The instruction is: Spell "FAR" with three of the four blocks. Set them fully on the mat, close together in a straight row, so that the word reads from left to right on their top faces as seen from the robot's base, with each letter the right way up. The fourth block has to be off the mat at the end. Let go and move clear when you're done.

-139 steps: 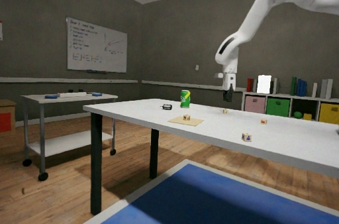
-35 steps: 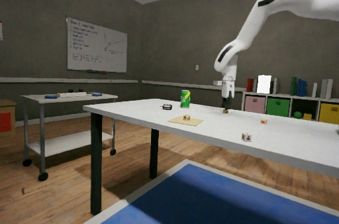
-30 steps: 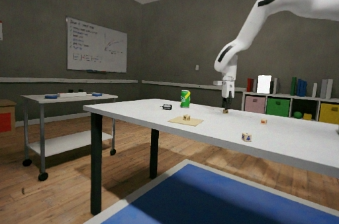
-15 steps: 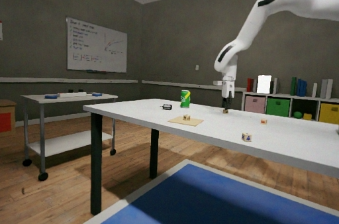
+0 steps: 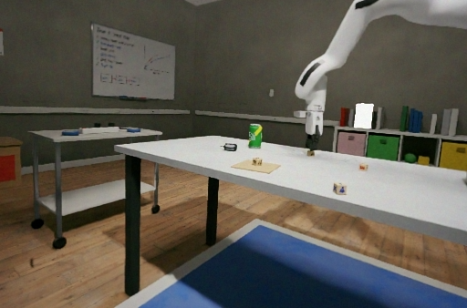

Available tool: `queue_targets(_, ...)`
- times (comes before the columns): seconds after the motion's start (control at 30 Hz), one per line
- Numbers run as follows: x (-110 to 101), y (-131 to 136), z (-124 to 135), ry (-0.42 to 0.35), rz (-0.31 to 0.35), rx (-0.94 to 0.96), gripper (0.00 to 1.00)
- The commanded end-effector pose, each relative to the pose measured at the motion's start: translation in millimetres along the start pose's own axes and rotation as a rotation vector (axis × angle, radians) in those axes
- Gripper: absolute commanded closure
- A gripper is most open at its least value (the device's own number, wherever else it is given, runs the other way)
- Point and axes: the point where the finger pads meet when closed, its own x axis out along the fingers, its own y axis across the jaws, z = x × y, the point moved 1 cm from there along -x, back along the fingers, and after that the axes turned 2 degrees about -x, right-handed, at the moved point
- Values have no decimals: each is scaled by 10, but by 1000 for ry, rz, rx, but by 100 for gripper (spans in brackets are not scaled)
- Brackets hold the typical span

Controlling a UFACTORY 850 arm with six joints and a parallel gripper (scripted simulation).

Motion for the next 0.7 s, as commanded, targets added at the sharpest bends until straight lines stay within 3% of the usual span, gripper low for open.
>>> queue_targets(0.0, 11, 8, -7, 1, 2, 0, 36)
queue_targets(0.67, 279, 9, -7, 1, 2, 0, 36)
